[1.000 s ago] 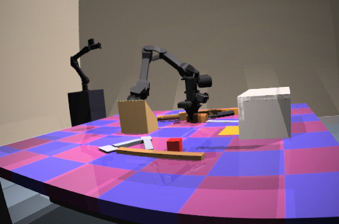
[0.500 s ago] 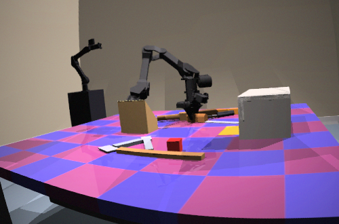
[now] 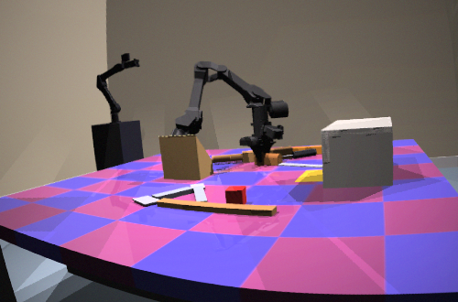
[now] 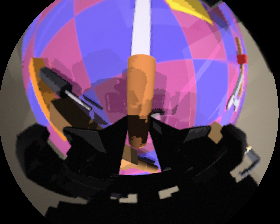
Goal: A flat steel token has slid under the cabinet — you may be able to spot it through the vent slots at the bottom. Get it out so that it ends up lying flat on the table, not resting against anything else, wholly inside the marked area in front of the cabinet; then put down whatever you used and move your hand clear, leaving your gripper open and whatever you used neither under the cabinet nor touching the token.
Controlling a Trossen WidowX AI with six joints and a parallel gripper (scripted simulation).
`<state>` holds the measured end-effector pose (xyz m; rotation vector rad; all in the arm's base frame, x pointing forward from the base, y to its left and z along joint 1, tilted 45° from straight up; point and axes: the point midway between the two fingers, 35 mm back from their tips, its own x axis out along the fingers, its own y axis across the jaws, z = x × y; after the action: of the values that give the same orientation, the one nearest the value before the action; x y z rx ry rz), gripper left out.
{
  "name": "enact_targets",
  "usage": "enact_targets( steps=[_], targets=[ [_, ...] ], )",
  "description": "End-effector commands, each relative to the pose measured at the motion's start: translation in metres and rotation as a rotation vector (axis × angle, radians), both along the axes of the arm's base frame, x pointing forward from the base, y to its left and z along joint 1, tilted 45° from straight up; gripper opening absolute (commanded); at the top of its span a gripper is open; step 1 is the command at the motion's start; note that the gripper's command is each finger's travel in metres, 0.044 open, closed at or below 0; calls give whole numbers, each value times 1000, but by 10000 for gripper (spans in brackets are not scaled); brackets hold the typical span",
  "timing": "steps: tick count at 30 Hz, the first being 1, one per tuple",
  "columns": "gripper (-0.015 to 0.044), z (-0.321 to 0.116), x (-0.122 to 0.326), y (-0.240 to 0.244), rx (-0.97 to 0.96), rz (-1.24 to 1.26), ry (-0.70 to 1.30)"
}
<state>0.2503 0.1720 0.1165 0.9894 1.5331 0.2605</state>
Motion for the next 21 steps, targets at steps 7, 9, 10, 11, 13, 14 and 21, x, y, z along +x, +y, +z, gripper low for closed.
enact_targets(
  steps=[7,9,10,11,13,14,21],
  targets=[
    [0,-2,12,-5,1,-16,8],
    [0,-2,13,-6,2,-18,10],
    [0,-3,14,-6,2,-19,11],
    [0,-2,13,-6,2,-19,10],
    [53,-3,10,-5,2,-15,14],
    [79,-3,10,-5,2,-16,14],
    [200,-3,10,-5,2,-16,14]
  ],
)
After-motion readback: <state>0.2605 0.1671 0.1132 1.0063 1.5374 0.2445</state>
